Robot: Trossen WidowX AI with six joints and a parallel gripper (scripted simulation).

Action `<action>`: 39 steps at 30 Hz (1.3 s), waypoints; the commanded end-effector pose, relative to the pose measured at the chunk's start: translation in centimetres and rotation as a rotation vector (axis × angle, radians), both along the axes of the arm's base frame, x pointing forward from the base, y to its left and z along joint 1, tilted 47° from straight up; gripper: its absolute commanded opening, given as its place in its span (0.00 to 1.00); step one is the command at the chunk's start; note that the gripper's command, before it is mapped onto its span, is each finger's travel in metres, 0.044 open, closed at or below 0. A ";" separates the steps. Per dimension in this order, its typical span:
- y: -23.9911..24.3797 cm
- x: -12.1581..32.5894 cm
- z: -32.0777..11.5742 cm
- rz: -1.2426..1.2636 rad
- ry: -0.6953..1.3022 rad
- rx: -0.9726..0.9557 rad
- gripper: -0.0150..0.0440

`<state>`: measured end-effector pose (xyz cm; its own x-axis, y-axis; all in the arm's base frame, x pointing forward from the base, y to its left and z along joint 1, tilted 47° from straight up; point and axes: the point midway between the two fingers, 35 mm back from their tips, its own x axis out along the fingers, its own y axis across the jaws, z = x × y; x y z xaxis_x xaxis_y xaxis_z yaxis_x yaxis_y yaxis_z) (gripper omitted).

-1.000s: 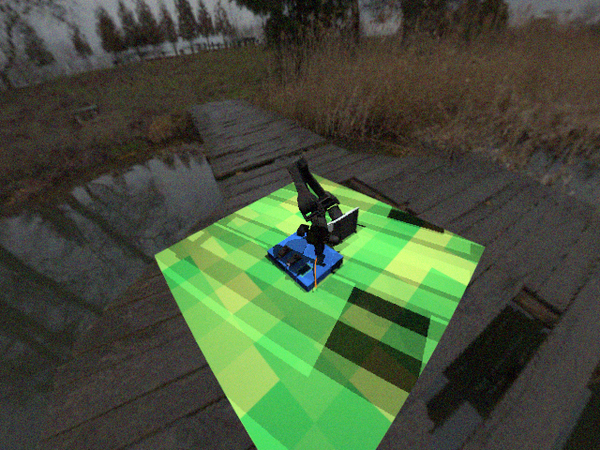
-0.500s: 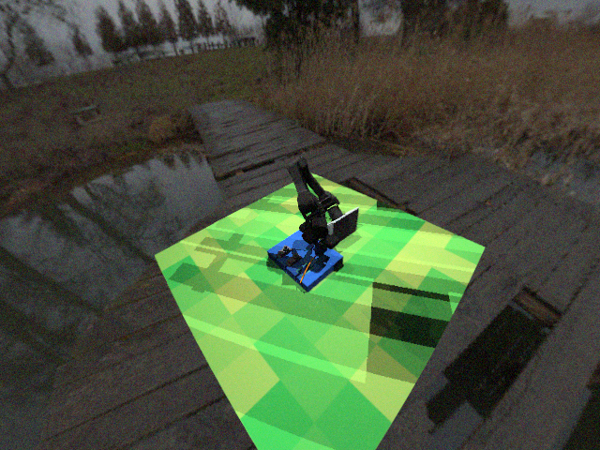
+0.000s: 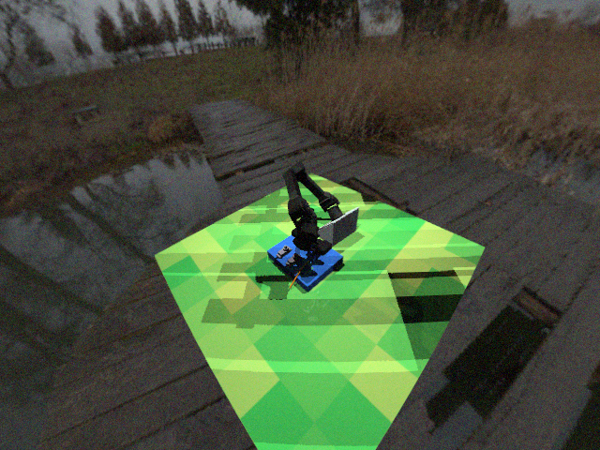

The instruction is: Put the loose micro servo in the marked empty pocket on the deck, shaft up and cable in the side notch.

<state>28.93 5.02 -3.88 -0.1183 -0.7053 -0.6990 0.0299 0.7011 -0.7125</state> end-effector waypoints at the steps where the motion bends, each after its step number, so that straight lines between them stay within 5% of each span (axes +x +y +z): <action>1: 0.0 1.6 0.0 0.007 -0.003 0.000 0.25; 16: -0.7 6.4 -0.1 -0.023 -0.036 -0.006 0.25; 39: -2.2 6.4 -1.5 -0.024 -0.037 -0.008 0.25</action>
